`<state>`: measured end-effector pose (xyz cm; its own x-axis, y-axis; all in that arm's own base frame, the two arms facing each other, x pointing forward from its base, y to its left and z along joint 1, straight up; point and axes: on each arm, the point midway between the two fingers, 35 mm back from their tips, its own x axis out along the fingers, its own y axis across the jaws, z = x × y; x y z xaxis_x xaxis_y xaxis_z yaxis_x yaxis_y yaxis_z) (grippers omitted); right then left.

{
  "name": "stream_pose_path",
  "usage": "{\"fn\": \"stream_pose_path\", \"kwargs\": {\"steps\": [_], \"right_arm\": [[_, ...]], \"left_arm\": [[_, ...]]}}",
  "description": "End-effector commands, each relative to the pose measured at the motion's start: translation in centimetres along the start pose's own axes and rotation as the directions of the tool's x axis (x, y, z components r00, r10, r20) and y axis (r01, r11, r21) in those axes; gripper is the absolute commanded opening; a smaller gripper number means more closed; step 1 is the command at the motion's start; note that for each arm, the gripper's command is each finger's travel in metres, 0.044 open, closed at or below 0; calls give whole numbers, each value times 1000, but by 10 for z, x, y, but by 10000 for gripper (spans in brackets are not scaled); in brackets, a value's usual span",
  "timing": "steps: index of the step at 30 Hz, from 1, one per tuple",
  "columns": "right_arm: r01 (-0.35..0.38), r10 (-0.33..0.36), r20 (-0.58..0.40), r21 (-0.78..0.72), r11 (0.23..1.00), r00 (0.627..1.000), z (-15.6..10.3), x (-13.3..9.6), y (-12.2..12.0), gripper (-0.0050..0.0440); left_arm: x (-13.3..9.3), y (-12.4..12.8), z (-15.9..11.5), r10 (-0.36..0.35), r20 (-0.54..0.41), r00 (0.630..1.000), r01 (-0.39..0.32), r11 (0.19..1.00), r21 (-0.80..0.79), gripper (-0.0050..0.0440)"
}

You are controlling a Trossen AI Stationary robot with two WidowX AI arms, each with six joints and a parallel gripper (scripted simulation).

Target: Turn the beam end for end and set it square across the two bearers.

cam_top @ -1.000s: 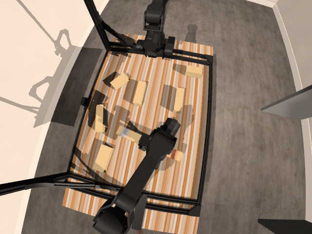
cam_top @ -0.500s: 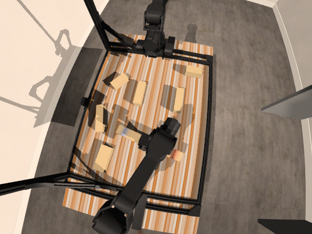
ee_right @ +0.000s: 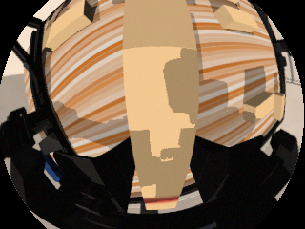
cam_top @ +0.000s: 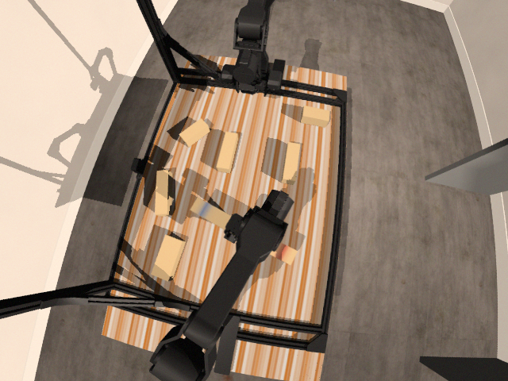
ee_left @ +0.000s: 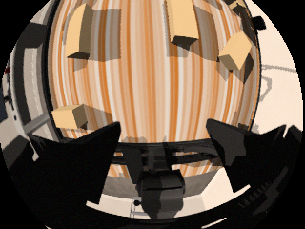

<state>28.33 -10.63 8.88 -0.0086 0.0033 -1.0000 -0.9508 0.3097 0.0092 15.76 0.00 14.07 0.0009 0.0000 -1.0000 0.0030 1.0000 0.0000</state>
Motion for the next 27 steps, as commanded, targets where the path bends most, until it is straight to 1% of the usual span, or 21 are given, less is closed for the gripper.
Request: {"fn": "stream_pose_path", "kwargs": {"steps": [1, 27], "right_arm": [[9, -9, 0, 30, 1000, 1000, 1, -3, -3, 0], [9, -9, 0, 254, 967, 1000, 9, -3, -13, 0]], "left_arm": [[0, 0, 0, 0, -1, 1000, 0, 1000, 2, 440], [0, 0, 0, 0, -1, 1000, 0, 1000, 2, 440]]}}
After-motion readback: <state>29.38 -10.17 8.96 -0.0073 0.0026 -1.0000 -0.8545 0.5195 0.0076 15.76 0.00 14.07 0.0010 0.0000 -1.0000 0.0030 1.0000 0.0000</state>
